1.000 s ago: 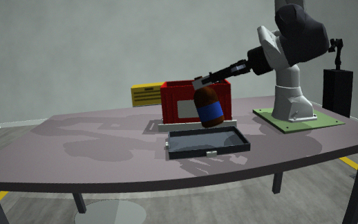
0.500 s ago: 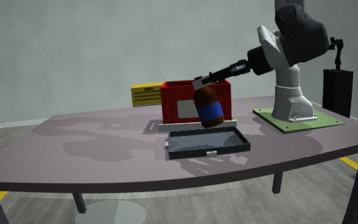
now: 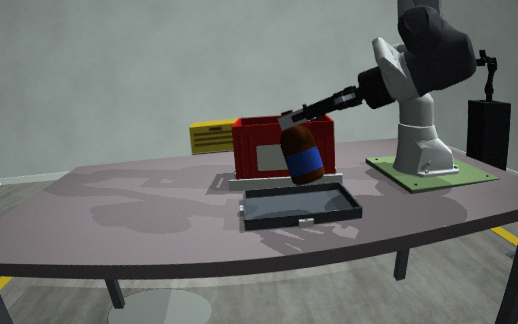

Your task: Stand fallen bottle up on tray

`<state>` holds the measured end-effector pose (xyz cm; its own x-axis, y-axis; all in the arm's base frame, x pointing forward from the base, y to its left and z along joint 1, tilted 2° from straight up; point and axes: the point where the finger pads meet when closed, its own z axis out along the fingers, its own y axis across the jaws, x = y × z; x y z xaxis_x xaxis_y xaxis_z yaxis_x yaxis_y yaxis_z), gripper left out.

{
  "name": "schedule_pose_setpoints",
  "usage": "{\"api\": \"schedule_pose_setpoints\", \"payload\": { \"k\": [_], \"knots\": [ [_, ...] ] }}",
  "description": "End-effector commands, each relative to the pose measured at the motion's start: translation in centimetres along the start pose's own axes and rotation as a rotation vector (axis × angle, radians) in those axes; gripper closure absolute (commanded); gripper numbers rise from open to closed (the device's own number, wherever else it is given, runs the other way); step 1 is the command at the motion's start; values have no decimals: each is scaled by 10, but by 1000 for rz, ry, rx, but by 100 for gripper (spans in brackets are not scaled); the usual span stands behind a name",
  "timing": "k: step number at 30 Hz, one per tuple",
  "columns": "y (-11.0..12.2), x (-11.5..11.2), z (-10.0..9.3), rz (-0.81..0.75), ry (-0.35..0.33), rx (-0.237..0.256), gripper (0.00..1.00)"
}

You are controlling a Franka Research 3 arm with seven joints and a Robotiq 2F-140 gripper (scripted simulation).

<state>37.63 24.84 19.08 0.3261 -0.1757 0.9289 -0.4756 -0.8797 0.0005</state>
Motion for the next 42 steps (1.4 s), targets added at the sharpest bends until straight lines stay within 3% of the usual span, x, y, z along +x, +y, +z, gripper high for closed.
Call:
{"api": "schedule_pose_setpoints", "payload": {
  "k": [1, 42],
  "knots": [
    [1, 2, 1, -1, 3, -5, 100],
    [2, -21, 10, -1, 3, -5, 100]
  ]
}}
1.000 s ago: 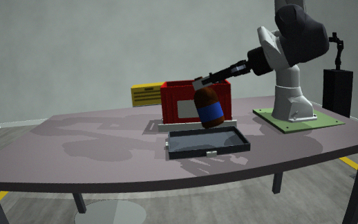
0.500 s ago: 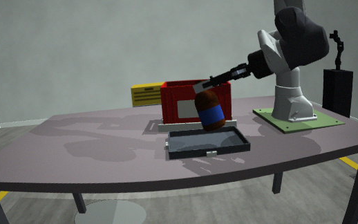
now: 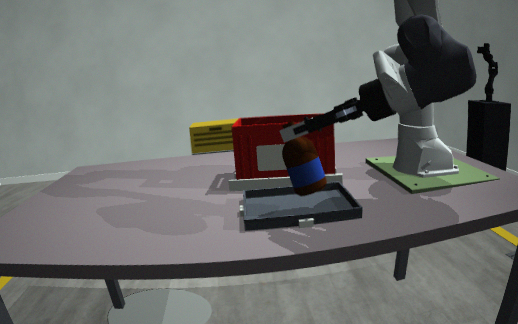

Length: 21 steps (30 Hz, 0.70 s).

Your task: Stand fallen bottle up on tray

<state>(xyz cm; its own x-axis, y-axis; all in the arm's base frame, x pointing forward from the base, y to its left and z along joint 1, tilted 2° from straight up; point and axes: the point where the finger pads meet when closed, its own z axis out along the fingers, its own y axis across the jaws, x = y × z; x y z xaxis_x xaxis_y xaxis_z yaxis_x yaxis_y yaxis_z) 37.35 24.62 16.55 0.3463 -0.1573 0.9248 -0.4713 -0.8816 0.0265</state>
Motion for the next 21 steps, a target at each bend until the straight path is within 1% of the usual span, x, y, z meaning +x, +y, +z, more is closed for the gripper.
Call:
{"api": "schedule_pose_setpoints", "payload": {
  "k": [1, 21],
  "knots": [
    [-2, 2, 2, 25, 12, 1, 100],
    [-2, -17, 9, 25, 12, 1, 100]
  ]
}}
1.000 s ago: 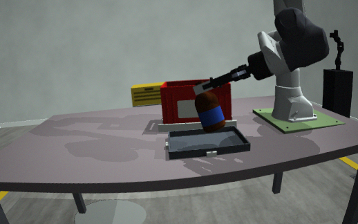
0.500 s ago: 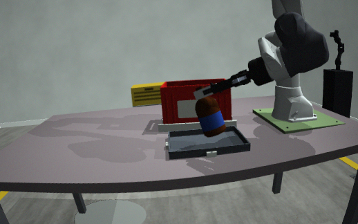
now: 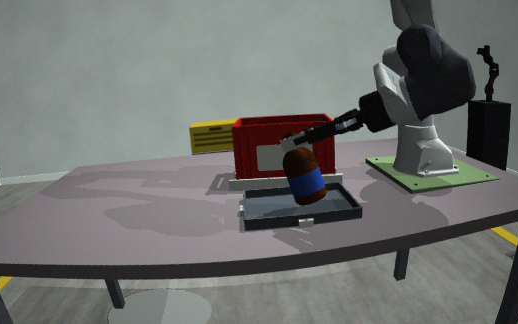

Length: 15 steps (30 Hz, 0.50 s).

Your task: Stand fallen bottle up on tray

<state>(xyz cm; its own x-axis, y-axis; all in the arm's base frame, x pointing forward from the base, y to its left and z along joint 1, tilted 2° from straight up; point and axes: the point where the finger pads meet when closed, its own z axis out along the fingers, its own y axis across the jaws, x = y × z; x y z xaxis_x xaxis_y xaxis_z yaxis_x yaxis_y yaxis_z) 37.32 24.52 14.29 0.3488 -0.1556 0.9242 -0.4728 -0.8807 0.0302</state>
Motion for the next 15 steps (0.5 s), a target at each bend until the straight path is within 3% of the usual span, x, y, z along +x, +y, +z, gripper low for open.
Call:
{"api": "schedule_pose_setpoints", "payload": {
  "k": [1, 15],
  "knots": [
    [-2, 4, 1, 28, 14, 4, 100],
    [-3, -7, 5, 28, 14, 4, 100]
  ]
}}
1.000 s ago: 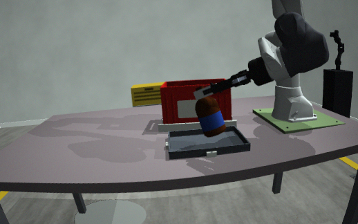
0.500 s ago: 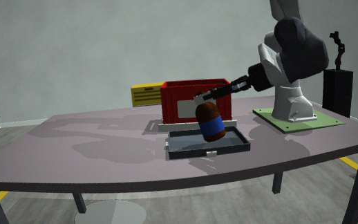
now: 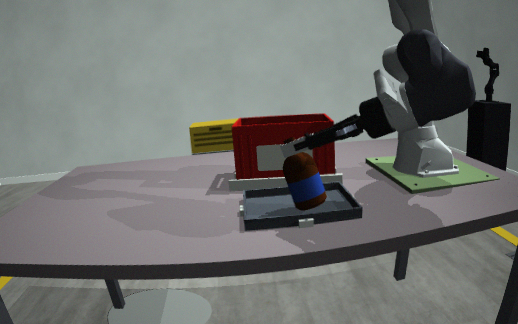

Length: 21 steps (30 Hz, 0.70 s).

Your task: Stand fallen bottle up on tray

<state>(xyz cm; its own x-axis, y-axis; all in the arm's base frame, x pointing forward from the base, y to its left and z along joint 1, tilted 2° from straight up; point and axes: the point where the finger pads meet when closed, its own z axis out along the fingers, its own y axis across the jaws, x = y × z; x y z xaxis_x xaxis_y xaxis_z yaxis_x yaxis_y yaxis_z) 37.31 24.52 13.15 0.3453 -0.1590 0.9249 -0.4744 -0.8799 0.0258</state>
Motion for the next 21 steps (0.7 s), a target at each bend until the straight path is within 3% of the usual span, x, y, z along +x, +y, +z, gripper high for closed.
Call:
{"api": "schedule_pose_setpoints", "payload": {
  "k": [1, 21],
  "knots": [
    [-2, 3, 1, 23, 12, 4, 100],
    [-3, -1, 2, 23, 12, 4, 100]
  ]
}}
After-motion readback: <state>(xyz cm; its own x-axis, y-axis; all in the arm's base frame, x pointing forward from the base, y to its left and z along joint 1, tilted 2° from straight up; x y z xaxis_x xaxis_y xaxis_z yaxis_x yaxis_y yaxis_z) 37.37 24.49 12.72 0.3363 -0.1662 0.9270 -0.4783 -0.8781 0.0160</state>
